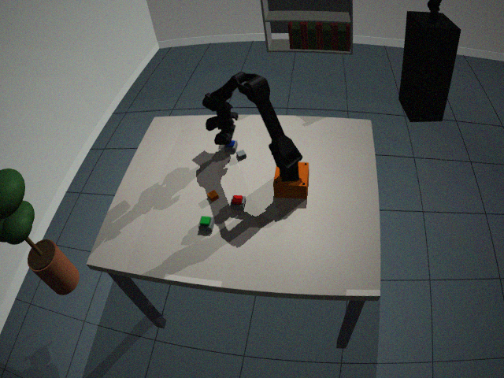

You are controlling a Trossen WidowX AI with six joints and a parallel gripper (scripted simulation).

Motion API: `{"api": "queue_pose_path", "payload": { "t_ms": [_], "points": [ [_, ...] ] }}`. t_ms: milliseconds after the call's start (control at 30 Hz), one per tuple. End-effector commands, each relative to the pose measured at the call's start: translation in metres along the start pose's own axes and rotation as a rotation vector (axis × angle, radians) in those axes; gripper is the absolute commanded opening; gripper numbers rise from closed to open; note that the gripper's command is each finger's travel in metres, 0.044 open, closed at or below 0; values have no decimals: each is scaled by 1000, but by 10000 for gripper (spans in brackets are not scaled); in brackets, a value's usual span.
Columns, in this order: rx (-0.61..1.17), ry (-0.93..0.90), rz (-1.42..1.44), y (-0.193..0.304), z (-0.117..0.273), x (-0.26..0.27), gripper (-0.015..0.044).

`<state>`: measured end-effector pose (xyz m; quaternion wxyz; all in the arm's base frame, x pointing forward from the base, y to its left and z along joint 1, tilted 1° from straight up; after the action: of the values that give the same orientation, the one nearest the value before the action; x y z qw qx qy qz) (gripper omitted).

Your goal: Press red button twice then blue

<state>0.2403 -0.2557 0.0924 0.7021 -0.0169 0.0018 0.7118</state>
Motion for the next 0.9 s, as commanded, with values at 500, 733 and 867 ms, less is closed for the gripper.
{"api": "queue_pose_path", "payload": {
  "t_ms": [500, 733, 867],
  "points": [
    [11, -4, 2, -7, 32, 10, 99],
    [6, 8, -2, -59, 45, 88, 283],
    [0, -1, -1, -82, 55, 150, 387]
  ]
}}
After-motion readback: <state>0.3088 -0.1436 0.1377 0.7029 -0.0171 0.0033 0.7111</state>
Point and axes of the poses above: the point midway between the two fingers, 35 mm back from their tips, its own z axis back along the fingers, its own x axis across the jaws, y = z × x, the point moved 9 cm from there along z, back along the fingers, and after that the axes turned 11 degrees about z, right-handed, at the moved point
